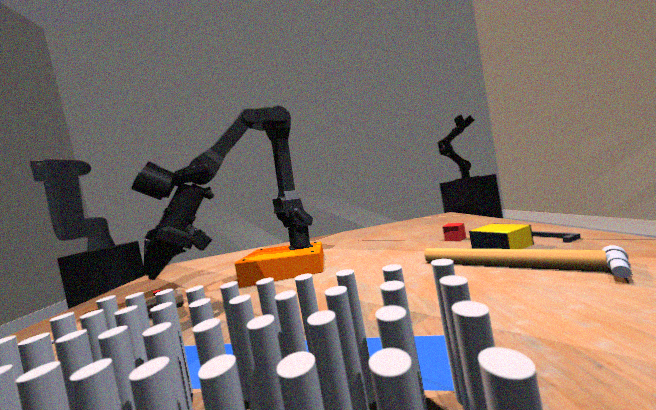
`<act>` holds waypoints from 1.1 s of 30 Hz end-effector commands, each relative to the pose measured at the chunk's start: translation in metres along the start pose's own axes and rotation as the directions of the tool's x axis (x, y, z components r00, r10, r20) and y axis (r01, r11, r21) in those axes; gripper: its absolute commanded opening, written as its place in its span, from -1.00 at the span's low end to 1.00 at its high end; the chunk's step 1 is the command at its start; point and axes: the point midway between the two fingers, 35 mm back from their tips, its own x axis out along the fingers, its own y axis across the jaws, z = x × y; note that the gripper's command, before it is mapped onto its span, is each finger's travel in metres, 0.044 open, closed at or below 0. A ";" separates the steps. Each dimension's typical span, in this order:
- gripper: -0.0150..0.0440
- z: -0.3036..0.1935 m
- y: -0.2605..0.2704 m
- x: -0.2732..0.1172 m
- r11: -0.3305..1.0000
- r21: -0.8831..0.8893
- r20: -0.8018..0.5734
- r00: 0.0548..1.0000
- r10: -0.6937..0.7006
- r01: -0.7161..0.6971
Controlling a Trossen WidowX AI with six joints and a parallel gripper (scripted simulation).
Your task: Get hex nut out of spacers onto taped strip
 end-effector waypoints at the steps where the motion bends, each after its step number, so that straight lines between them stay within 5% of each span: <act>1: 0.56 0.000 0.000 0.001 1.000 0.003 0.001 1.000 0.002 -0.002; 33: 0.46 0.017 0.000 0.032 1.000 0.002 0.002 1.000 0.002 -0.002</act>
